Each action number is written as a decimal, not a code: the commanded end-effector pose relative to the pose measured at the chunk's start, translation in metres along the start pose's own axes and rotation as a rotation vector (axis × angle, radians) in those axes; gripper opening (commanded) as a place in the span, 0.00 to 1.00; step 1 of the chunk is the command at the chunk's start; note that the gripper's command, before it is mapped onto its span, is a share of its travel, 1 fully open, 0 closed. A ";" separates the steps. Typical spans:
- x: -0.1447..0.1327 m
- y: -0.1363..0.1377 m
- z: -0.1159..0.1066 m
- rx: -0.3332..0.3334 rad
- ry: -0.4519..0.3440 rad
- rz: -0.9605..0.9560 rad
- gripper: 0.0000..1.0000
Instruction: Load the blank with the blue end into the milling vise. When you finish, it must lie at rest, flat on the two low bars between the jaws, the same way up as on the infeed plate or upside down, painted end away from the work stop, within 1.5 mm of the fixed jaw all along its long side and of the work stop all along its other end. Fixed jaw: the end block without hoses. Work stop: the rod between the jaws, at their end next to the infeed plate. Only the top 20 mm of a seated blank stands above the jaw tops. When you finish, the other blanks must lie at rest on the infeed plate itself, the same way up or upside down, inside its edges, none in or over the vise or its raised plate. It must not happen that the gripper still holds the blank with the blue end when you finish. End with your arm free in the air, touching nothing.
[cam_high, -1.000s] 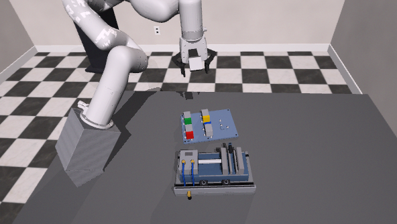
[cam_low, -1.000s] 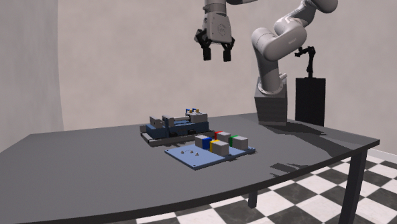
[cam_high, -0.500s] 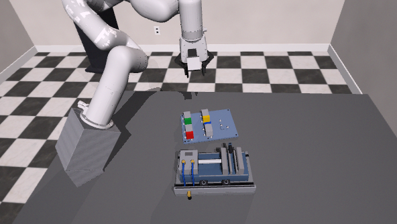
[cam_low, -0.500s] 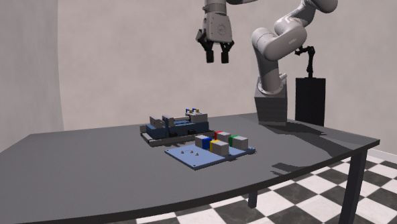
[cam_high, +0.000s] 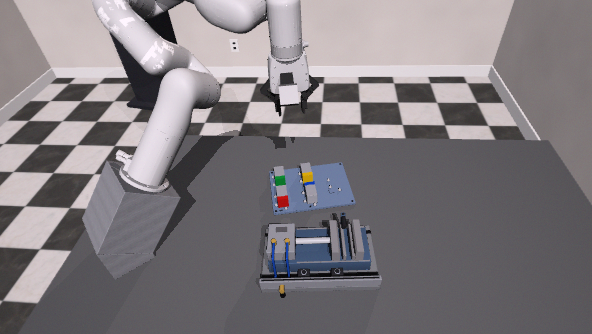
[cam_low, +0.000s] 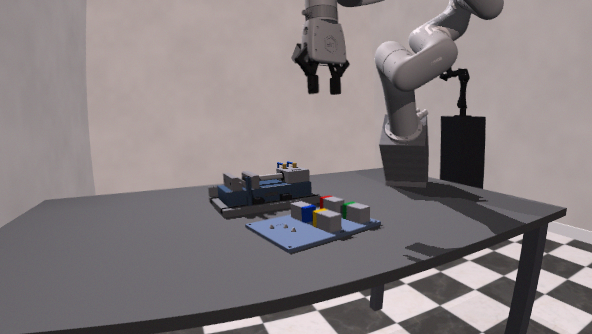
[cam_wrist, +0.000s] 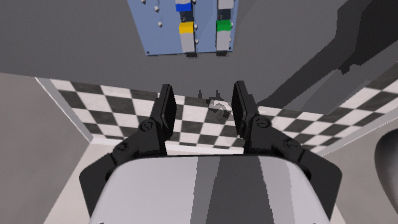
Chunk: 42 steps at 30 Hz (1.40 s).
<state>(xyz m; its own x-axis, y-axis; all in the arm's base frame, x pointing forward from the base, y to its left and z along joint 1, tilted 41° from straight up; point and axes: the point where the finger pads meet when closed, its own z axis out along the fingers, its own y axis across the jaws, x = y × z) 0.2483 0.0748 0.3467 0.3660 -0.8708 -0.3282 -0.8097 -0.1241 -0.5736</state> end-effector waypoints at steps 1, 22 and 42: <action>0.000 -0.001 -0.001 0.002 0.001 -0.001 0.64; 0.000 -0.001 -0.001 0.002 0.001 -0.001 0.64; 0.012 -0.011 0.047 0.002 0.003 0.005 0.64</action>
<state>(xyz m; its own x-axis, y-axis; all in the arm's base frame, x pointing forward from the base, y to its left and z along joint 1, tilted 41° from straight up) 0.2771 0.0871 0.3138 0.3630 -0.8697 -0.3344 -0.8136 -0.1210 -0.5687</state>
